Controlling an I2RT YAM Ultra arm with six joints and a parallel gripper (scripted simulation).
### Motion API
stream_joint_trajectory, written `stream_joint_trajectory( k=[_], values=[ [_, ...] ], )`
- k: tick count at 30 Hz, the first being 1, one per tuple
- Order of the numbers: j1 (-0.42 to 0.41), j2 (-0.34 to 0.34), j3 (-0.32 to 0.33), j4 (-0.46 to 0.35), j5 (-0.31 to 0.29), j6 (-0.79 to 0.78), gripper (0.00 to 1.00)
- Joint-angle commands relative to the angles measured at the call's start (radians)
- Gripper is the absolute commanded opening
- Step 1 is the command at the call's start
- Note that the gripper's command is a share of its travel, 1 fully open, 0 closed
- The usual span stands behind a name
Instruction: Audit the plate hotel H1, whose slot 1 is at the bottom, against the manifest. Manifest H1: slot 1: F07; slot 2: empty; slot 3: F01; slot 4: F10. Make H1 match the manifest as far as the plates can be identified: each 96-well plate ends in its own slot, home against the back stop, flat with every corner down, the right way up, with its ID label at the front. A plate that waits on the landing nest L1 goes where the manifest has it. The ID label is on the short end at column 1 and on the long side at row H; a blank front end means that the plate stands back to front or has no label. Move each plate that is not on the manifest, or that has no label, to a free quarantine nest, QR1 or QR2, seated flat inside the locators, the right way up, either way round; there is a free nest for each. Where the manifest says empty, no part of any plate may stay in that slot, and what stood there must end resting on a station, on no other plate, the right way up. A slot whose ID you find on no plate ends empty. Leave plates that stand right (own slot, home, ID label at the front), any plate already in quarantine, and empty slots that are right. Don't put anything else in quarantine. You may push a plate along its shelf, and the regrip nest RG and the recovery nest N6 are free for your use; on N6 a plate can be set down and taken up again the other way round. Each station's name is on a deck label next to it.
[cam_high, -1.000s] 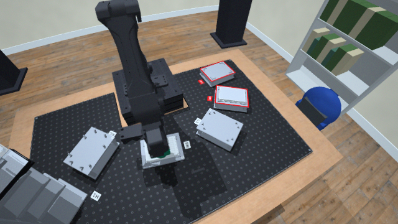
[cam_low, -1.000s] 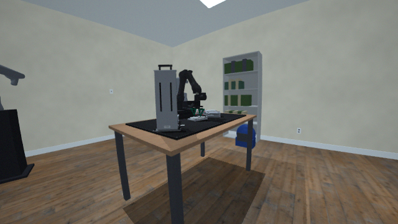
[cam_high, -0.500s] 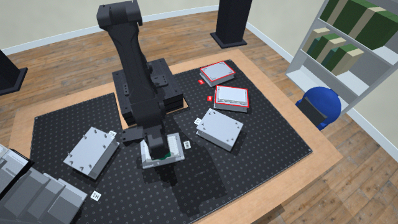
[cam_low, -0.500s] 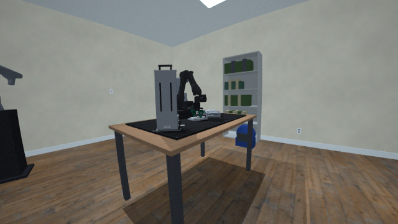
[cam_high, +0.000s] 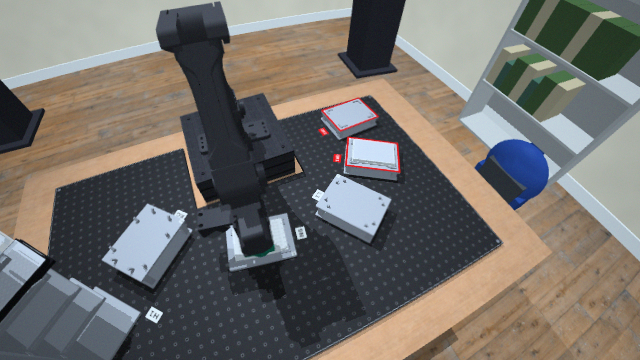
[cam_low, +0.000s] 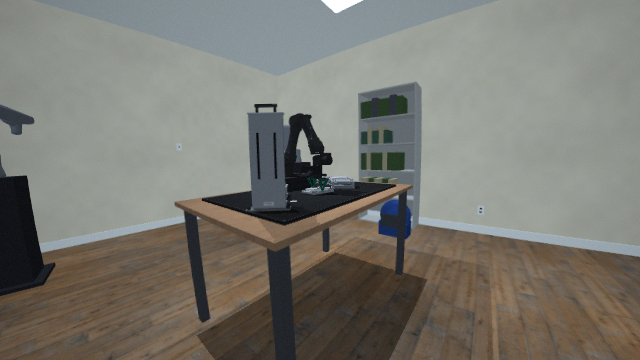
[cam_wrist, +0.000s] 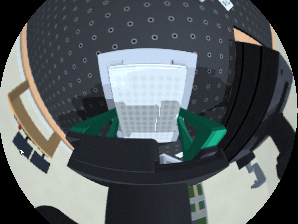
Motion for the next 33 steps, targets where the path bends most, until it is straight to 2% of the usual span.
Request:
stream_joint_trajectory(
  k=[1,15,33],
  values=[
    [-0.001,-0.006,0.003,0.002,0.001,-0.001,0.86],
    [-0.001,-0.006,0.003,0.002,0.001,-0.001,0.86],
    [0.001,-0.052,0.022,-0.063,0.001,0.000,0.86]
  ],
)
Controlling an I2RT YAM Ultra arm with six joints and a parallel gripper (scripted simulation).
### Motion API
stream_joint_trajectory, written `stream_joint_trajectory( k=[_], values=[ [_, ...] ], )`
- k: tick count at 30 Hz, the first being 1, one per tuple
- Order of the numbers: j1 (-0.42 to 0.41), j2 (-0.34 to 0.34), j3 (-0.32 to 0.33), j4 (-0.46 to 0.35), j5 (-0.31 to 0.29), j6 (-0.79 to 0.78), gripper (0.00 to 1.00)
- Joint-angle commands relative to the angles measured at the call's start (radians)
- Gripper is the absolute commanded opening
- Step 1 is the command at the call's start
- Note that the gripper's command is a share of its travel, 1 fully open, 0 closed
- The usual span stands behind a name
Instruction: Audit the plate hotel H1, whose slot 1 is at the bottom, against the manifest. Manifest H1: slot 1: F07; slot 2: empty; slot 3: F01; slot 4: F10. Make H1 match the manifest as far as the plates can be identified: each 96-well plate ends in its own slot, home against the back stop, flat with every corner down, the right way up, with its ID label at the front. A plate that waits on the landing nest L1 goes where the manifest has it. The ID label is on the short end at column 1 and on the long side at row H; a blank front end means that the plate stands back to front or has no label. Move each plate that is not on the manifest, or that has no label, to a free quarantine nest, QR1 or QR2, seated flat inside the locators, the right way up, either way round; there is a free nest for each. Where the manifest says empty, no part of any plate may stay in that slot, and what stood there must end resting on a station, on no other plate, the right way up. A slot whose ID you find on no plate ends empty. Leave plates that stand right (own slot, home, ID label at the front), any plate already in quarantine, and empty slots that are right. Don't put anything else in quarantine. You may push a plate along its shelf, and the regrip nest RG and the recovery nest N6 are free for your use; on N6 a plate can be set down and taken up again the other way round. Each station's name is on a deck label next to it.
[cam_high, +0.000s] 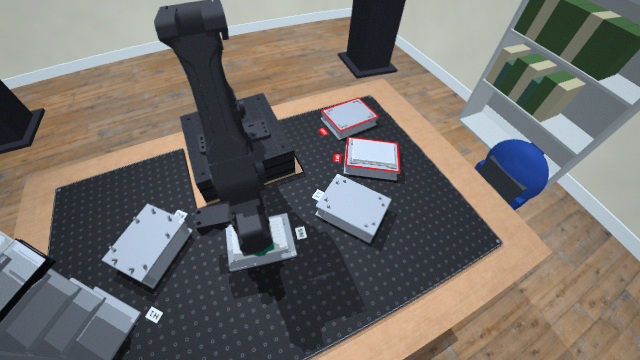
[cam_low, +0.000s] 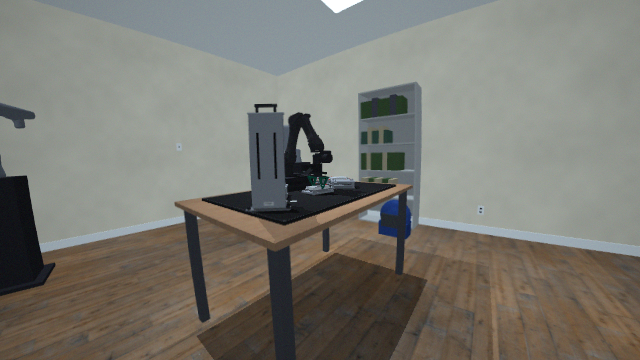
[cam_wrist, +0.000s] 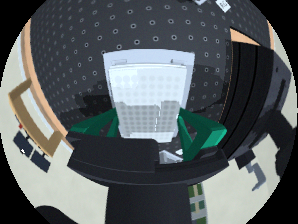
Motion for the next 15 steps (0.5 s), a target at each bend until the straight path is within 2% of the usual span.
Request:
stream_joint_trajectory(
  k=[1,15],
  values=[
    [0.001,-0.022,0.008,-0.026,0.001,0.000,0.86],
    [0.001,-0.055,0.025,-0.075,0.001,0.001,0.86]
  ],
)
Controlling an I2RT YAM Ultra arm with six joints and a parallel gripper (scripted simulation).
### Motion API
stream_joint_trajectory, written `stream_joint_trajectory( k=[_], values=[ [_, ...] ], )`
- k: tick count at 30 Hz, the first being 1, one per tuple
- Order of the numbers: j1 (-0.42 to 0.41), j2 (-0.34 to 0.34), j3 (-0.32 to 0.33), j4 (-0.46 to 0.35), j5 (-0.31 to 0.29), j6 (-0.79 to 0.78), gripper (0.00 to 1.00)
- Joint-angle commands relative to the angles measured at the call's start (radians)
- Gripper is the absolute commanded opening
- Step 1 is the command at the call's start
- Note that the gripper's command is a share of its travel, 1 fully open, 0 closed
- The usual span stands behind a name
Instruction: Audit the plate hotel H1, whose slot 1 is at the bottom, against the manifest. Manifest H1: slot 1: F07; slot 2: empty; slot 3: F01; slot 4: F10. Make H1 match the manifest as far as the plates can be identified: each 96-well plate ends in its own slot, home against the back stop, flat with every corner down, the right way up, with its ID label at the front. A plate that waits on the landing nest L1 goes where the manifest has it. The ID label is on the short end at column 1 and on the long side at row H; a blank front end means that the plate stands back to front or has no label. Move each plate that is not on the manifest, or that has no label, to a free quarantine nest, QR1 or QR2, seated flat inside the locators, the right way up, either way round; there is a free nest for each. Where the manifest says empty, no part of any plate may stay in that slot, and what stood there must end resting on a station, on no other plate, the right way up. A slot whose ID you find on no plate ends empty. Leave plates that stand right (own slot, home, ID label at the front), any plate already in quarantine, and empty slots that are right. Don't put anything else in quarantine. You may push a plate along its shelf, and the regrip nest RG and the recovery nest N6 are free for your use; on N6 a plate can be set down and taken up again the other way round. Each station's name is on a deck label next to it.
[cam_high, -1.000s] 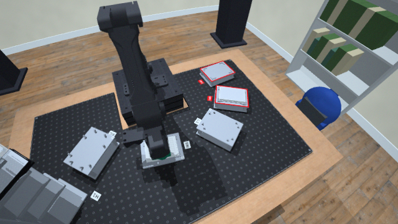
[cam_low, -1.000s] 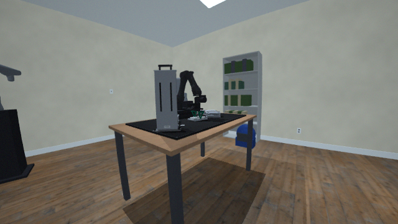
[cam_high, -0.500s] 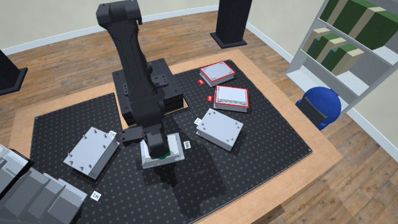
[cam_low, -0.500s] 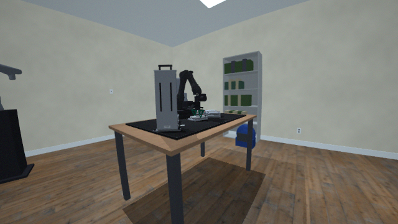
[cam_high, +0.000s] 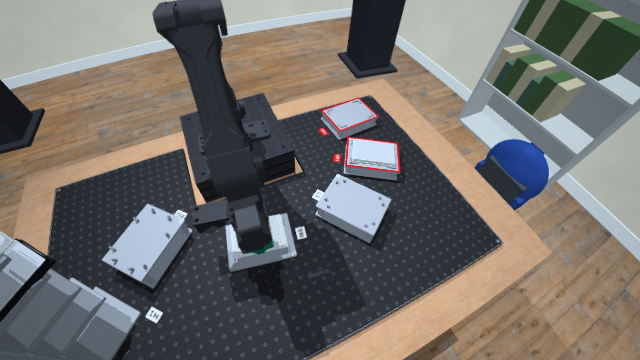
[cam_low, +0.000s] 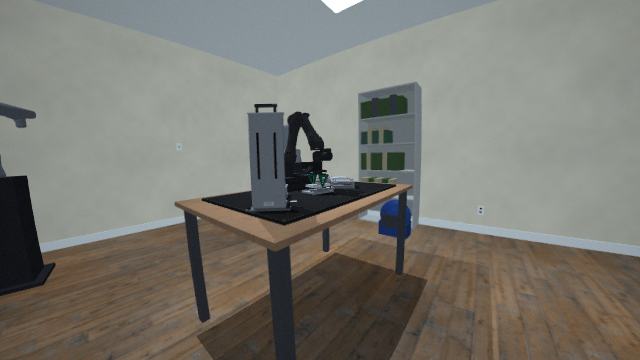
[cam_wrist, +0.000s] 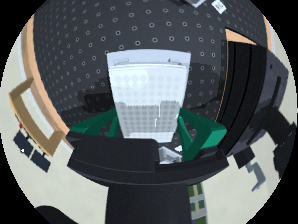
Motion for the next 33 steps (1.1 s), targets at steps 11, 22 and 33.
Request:
stream_joint_trajectory(
  k=[11,22,33],
  values=[
    [0.002,-0.043,0.023,-0.060,0.001,0.002,0.86],
    [0.002,-0.069,0.041,-0.105,0.001,0.003,0.86],
    [0.003,-0.089,0.058,-0.141,0.001,0.003,0.86]
  ],
)
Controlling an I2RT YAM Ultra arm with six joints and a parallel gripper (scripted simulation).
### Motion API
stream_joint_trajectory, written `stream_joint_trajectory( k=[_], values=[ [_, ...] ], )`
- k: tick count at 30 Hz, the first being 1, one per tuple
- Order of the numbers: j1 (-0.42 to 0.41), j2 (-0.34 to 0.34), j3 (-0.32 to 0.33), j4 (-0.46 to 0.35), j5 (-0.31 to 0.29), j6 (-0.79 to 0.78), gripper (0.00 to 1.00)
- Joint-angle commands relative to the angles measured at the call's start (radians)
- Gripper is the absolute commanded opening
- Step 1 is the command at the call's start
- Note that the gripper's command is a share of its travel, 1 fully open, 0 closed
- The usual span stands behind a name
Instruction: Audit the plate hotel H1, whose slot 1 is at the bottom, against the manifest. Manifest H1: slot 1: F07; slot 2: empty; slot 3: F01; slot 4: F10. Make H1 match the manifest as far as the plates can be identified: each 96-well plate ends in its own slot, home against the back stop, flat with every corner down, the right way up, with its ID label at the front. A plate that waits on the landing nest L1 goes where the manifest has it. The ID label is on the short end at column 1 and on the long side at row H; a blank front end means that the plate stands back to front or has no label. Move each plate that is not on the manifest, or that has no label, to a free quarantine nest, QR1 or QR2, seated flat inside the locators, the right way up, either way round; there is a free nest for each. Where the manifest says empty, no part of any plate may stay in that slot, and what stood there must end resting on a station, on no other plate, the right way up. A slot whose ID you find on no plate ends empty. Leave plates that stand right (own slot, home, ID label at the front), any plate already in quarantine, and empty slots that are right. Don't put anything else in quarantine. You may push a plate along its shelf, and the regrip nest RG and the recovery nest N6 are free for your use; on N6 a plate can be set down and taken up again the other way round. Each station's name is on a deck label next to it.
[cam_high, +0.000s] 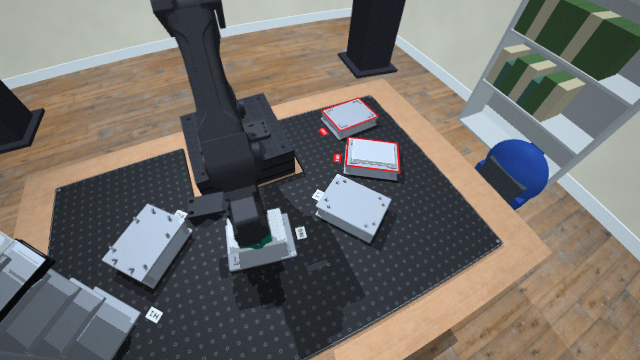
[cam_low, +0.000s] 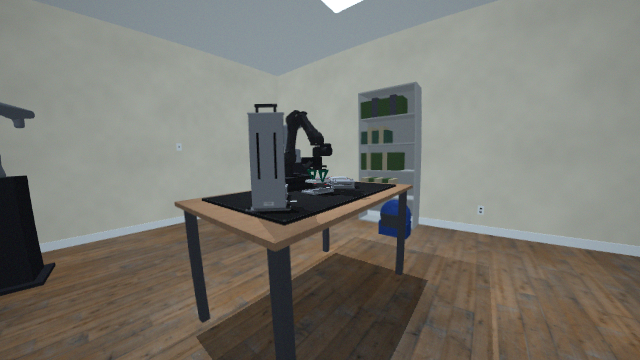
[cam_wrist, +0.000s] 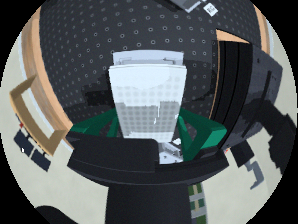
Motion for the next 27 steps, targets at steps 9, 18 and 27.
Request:
stream_joint_trajectory(
  k=[9,18,27],
  values=[
    [0.001,-0.034,0.026,-0.051,0.001,0.003,0.86],
    [0.002,-0.065,0.059,-0.115,0.001,0.004,0.86],
    [0.004,-0.096,0.104,-0.191,0.001,0.005,0.86]
  ],
)
